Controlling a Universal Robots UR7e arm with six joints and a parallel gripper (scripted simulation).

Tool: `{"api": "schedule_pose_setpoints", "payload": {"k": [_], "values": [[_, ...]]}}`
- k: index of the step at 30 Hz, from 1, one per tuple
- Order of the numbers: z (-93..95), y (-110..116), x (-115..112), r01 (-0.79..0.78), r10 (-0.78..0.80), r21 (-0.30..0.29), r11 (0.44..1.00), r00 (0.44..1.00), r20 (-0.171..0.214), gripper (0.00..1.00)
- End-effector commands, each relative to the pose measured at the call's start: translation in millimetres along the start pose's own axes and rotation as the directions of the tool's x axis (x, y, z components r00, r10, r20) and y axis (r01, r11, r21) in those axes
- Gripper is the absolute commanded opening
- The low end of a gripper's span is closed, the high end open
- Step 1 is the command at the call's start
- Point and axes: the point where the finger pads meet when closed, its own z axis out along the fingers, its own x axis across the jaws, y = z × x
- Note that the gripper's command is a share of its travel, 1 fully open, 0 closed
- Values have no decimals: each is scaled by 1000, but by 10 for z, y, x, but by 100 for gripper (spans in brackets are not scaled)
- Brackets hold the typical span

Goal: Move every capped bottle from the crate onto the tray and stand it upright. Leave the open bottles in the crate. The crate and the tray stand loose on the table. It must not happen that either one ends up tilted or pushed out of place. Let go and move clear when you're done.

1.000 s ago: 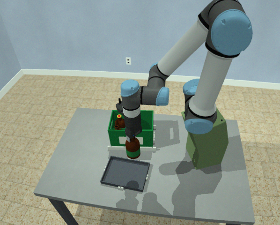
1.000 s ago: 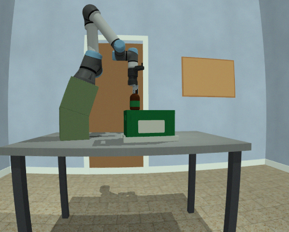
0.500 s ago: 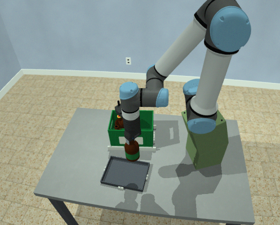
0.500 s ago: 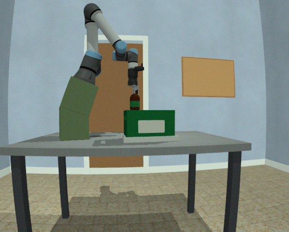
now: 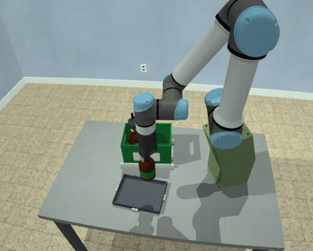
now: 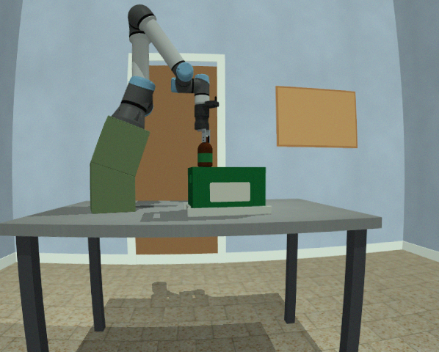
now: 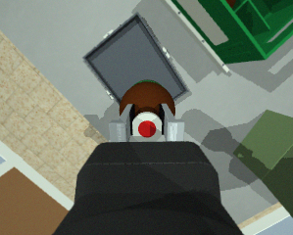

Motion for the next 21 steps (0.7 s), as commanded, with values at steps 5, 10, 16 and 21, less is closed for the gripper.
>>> {"api": "schedule_pose_setpoints", "payload": {"k": [5,10,16,21], "values": [[174,1,17,-1,1,1,1000,1000,0,0],[274,1,20,-1,1,2,1000,1000,0,0],[286,2,26,-2,2,-2,1000,1000,-3,0],[386,1,21,-2,2,0,1000,1000,-2,0]]}}
